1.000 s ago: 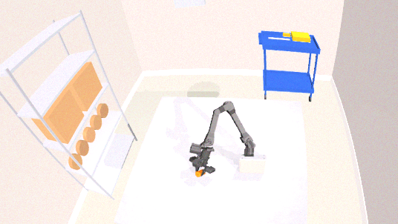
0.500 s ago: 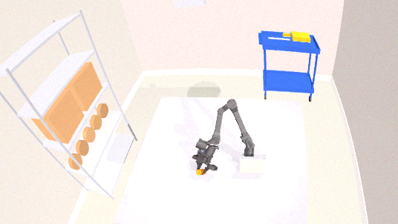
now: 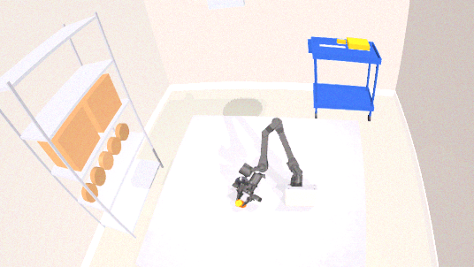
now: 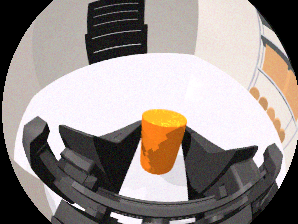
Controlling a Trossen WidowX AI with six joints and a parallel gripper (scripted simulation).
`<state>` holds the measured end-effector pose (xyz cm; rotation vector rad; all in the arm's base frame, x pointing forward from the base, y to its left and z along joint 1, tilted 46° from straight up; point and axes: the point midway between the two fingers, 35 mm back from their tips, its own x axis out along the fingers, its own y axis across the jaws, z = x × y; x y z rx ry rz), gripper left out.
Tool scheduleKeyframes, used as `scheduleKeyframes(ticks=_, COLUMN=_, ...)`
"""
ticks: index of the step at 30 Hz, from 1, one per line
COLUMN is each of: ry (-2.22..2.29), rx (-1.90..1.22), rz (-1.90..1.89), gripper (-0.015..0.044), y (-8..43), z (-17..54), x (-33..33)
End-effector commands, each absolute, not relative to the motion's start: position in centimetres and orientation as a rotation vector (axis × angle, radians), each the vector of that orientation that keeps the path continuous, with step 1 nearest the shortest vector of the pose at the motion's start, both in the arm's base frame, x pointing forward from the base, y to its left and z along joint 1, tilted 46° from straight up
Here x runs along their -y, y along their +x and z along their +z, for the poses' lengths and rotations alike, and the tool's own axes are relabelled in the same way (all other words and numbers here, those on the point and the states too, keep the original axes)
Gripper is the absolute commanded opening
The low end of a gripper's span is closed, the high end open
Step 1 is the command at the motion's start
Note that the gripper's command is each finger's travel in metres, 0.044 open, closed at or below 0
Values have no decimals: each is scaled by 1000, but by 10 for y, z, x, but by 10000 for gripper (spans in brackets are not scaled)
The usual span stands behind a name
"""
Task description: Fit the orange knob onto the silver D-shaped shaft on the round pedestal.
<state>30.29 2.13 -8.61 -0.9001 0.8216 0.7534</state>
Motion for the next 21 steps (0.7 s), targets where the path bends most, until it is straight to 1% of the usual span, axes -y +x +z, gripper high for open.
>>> scheduleKeyframes(ticks=1, ry=-878, rx=-770, rz=776, gripper=180, y=300, z=-85, x=-18)
scheduleKeyframes(ticks=8, ry=-826, rx=-668, rz=820, gripper=180, y=296, z=-83, x=-12)
scheduleKeyframes(ticks=13, ry=-836, rx=-687, rz=812, gripper=180, y=295, z=-82, x=-11)
scheduleKeyframes(ticks=16, ry=-834, rx=-686, rz=811, gripper=259, y=296, z=-83, x=-12)
scheduleKeyframes(ticks=21, ry=-834, rx=-686, rz=811, gripper=260, y=296, z=-83, x=-12)
